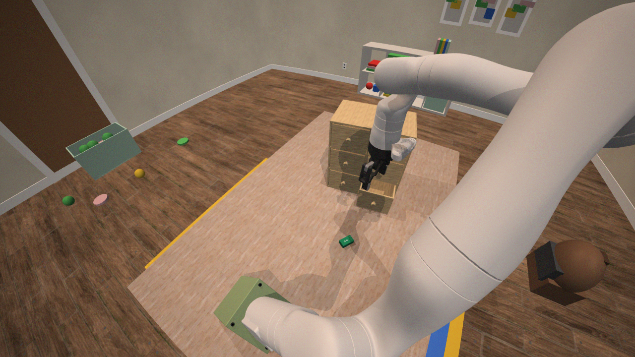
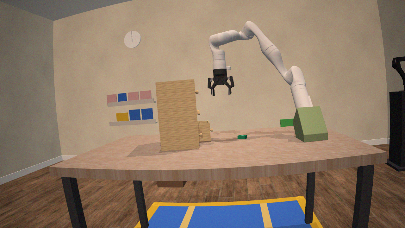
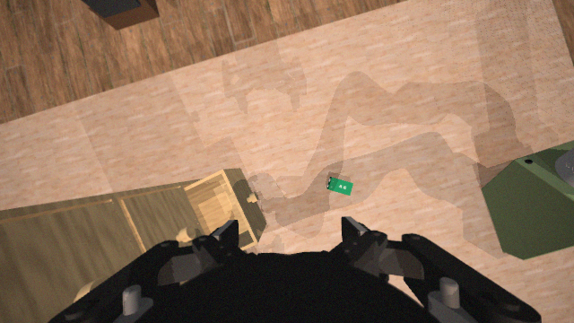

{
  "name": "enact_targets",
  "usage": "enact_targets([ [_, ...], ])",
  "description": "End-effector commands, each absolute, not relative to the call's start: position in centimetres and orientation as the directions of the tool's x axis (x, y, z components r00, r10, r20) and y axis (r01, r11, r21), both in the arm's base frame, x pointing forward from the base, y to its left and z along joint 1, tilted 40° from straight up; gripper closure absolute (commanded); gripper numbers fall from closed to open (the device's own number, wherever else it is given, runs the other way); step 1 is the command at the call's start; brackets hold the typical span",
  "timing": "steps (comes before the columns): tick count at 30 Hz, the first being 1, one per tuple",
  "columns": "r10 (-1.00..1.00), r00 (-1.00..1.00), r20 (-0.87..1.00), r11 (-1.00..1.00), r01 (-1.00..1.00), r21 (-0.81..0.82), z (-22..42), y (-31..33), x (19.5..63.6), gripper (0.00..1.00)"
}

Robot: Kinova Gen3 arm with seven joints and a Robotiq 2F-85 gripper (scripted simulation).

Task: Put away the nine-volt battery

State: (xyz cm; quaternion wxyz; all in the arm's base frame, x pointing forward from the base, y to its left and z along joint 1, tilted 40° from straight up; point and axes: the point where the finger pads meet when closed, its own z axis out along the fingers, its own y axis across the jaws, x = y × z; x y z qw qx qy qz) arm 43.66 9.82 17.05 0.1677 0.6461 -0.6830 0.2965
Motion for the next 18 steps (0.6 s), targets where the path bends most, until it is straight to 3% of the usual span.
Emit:
enact_targets([
  [1, -0.778, -0.177, 0.603, 0.045, -0.973, -0.229, 17.5, 9.8, 43.1, 0.0],
  [18, -0.736, -0.434, 0.52, 0.256, -0.889, -0.38, 18.3, 10.1, 41.9, 0.0],
])
